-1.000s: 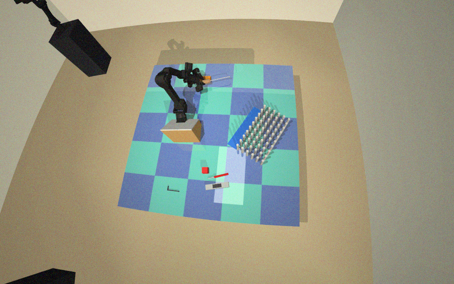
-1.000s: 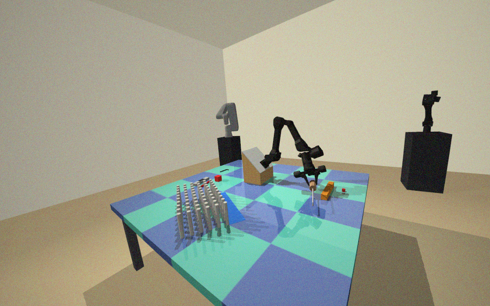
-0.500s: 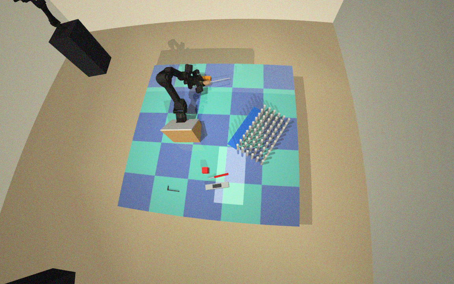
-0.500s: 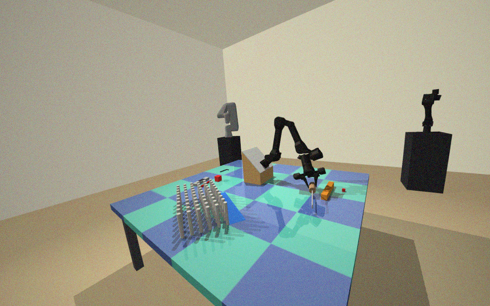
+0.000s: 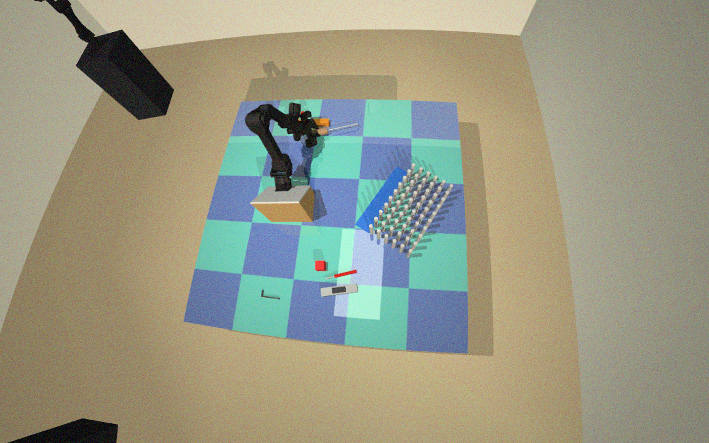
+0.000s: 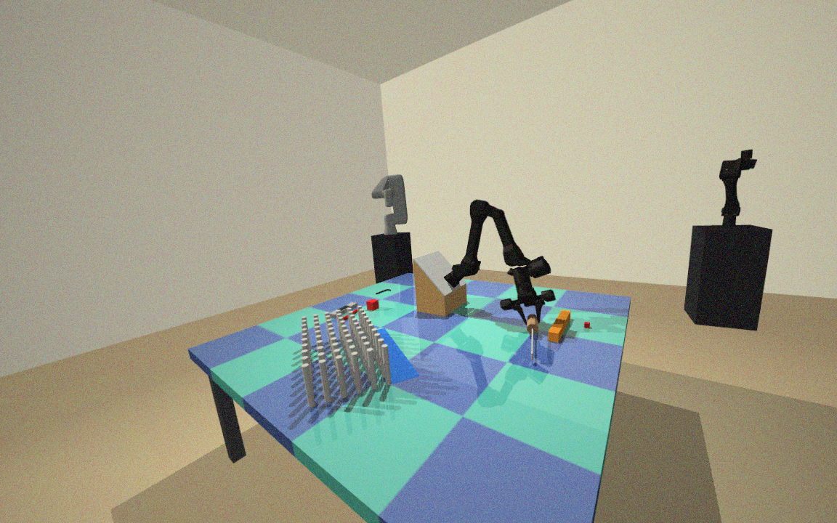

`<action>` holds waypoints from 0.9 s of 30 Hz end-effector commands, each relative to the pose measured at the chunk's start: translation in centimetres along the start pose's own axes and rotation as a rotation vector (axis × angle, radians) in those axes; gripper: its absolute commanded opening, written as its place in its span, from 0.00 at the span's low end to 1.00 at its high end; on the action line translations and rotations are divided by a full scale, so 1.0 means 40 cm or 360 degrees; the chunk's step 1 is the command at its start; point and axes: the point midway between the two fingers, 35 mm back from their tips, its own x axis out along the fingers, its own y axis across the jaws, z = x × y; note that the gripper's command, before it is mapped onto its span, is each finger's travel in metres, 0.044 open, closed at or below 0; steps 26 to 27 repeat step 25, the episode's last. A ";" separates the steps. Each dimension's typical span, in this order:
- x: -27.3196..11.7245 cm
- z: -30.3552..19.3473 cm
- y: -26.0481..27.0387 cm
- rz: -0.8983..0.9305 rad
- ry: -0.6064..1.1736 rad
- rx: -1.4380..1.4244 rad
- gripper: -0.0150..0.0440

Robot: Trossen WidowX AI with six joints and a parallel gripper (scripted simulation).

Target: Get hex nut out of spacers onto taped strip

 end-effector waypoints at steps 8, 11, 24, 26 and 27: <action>0.009 0.012 0.009 0.0000 0.0000 0.0000 0.30; 0.009 0.012 0.009 0.0000 0.0000 0.0000 0.43; 0.009 0.012 0.009 0.0000 0.0000 0.0000 1.00; 0.009 0.012 0.009 0.0000 0.0000 0.0000 1.00; 0.009 0.012 0.009 0.0000 0.0000 0.0000 1.00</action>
